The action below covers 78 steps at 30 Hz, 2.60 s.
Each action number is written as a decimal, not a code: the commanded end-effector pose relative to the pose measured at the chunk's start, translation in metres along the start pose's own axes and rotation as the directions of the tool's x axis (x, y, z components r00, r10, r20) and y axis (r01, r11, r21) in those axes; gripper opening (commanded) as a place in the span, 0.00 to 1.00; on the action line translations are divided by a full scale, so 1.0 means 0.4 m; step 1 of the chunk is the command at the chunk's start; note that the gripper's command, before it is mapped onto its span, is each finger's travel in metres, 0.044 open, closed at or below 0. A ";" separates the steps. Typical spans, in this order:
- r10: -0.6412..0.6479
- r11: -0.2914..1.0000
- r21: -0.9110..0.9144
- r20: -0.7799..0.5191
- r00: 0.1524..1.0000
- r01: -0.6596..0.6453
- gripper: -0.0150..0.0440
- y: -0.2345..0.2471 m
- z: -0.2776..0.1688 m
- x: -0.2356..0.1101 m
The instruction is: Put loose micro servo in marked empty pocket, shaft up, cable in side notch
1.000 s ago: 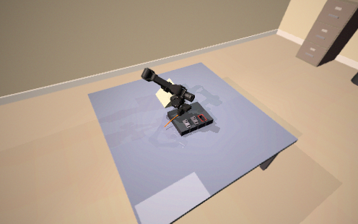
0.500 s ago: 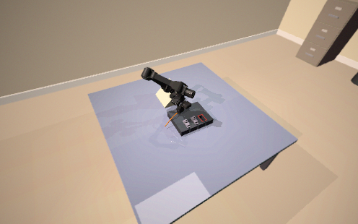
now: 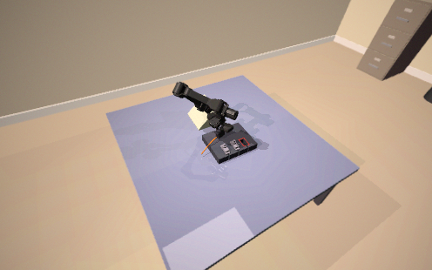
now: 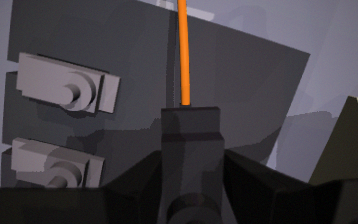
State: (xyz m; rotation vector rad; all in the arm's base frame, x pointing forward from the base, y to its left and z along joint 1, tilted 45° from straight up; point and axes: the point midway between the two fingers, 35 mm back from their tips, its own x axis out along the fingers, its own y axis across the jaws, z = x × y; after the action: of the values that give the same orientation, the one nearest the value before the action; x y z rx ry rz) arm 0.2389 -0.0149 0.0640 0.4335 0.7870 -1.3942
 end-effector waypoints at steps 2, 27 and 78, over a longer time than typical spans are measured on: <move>0.002 1.000 -0.002 -0.003 1.000 -0.002 0.25 0.015 -0.028 -0.001; 0.006 1.000 0.000 -0.011 1.000 -0.006 0.25 0.099 -0.332 -0.005; 0.006 0.269 -0.963 -0.011 1.000 -0.012 0.25 0.108 -0.349 -0.006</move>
State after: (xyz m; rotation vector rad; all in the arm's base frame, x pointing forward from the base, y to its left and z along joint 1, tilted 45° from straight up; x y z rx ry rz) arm 0.2468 0.0896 -0.0364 -0.5651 1.4743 -0.6391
